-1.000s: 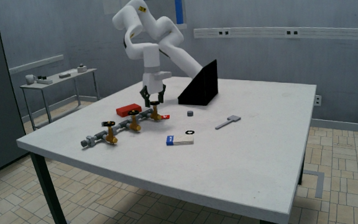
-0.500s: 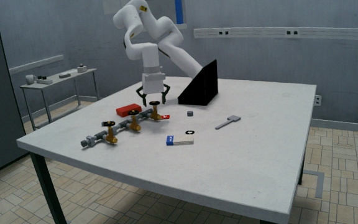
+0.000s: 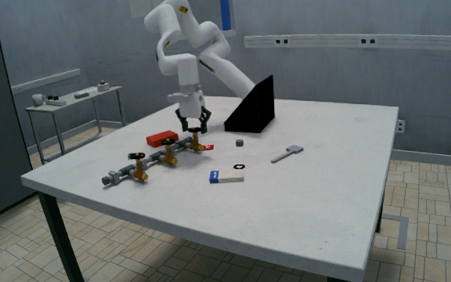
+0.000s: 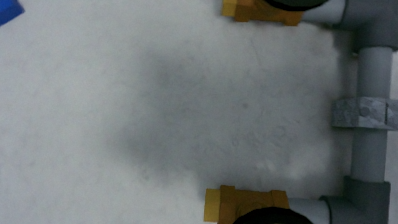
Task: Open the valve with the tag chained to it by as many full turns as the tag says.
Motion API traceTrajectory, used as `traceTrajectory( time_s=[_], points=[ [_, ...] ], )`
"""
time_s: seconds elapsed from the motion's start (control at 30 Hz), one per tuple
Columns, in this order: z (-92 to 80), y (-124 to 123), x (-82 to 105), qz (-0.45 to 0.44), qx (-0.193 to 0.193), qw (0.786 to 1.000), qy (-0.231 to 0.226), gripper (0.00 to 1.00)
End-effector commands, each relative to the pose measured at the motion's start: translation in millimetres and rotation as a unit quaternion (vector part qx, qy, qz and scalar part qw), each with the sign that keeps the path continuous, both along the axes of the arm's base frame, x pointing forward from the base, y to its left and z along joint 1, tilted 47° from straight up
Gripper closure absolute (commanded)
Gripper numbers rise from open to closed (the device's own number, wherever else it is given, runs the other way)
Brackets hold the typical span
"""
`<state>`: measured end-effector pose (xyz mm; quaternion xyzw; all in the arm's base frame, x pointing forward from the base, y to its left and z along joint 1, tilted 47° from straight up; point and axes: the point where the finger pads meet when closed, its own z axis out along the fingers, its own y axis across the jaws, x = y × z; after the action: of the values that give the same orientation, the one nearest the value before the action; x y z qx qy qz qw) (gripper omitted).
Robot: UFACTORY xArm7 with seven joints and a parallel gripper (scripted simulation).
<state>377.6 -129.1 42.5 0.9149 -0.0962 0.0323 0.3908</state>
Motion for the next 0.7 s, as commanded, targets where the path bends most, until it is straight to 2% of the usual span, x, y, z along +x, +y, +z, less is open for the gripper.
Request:
traceTrajectory(
  time_s=[0.0,0.13,0.3,0.37,0.4,0.5,0.63,0.67],
  points=[
    [0.0,1.7,1.5,-0.085,-0.007,0.990,-0.109,0.00],
    [0.0,1.7,1.5,-0.170,-0.006,0.966,-0.195,0.00],
    [0.0,1.7,1.5,-0.270,-0.005,0.915,-0.299,0.00],
    [0.0,1.7,1.5,-0.270,-0.005,0.915,-0.299,0.00],
    [0.0,1.7,1.5,-0.322,-0.007,0.876,-0.359,0.00],
    [0.0,1.7,1.5,-0.361,-0.007,0.842,-0.401,0.00],
    [0.0,1.7,1.5,-0.419,-0.010,0.773,-0.476,0.00],
    [0.0,1.7,1.5,-0.423,-0.010,0.769,-0.480,0.00]
  ],
)
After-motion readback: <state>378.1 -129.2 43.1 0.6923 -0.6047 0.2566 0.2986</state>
